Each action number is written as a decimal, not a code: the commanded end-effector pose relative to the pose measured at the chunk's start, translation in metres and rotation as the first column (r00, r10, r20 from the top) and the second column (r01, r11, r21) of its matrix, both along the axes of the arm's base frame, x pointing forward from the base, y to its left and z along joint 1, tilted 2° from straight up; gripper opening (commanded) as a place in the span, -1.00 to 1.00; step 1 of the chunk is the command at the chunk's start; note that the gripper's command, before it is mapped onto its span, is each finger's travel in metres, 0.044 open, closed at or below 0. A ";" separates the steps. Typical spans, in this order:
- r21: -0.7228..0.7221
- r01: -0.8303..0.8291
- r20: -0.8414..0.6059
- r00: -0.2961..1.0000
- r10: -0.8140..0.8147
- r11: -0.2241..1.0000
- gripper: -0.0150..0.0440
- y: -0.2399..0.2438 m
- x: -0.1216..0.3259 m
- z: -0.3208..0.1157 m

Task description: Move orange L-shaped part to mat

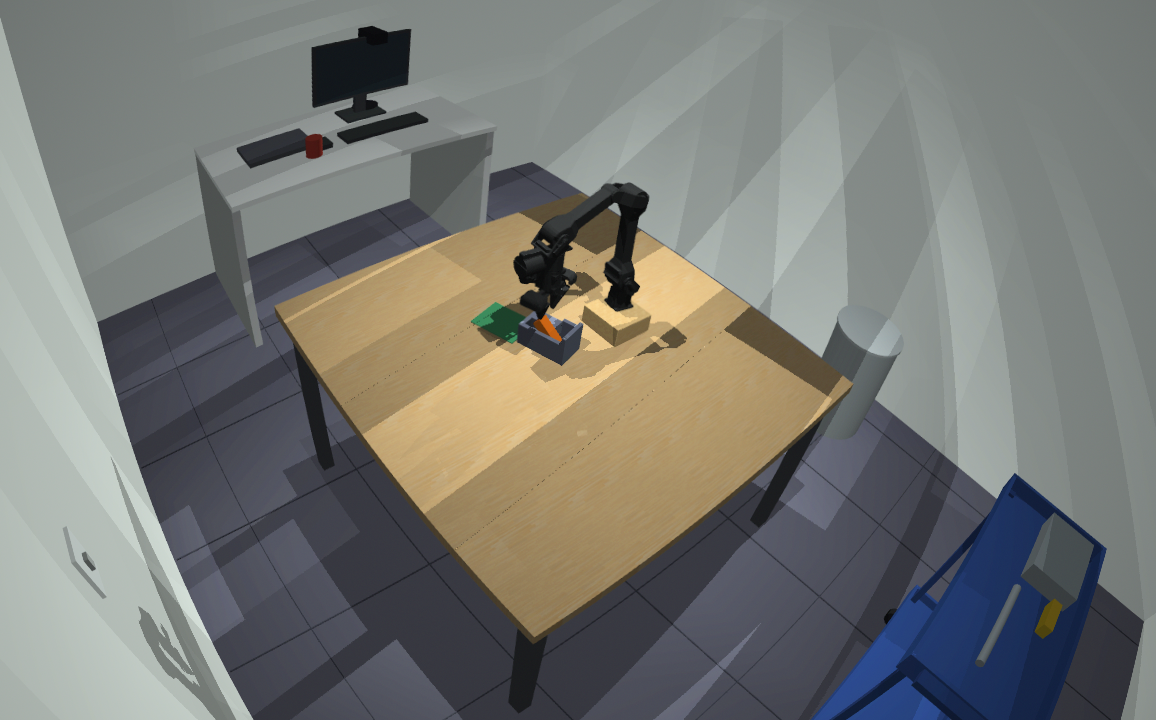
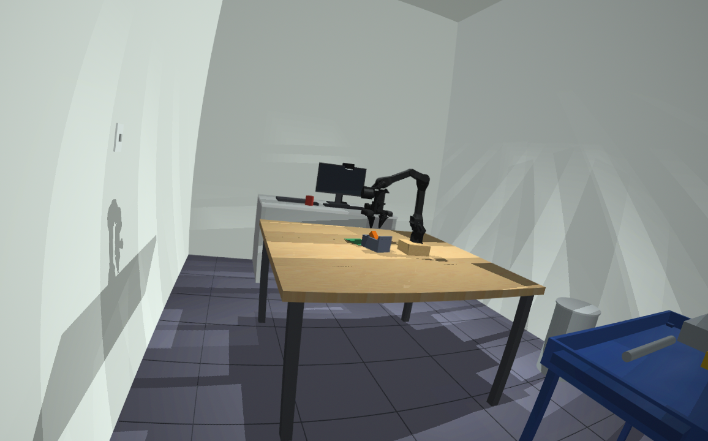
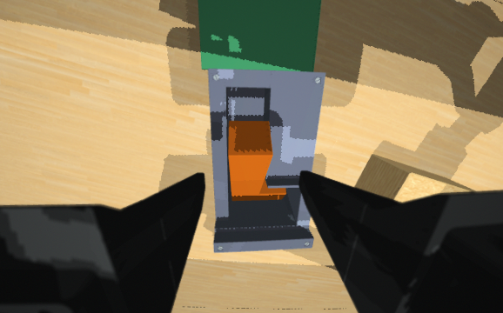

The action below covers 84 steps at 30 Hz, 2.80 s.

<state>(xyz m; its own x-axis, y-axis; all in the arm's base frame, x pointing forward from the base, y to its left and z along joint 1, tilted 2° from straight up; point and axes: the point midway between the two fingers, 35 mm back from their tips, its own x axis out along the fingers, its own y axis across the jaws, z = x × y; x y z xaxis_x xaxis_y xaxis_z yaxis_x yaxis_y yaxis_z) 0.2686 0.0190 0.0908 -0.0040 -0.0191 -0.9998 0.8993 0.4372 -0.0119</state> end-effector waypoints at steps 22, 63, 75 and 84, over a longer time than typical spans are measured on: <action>-0.003 0.006 0.001 1.000 -0.006 1.000 0.46 -0.001 0.001 -0.038; -0.001 0.005 0.004 1.000 -0.005 1.000 -0.49 -0.001 0.001 -0.037; -0.002 0.006 0.002 1.000 -0.006 1.000 -0.49 -0.001 0.001 -0.019; -0.003 0.006 0.001 1.000 -0.006 1.000 -0.49 -0.001 0.001 -0.005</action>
<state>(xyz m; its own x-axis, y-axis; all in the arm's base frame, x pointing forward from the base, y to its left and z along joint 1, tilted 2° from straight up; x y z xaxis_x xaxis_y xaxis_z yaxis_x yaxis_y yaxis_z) 0.2692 0.0167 0.0800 -0.0075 -0.0314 -0.9995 0.9008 0.4338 -0.0204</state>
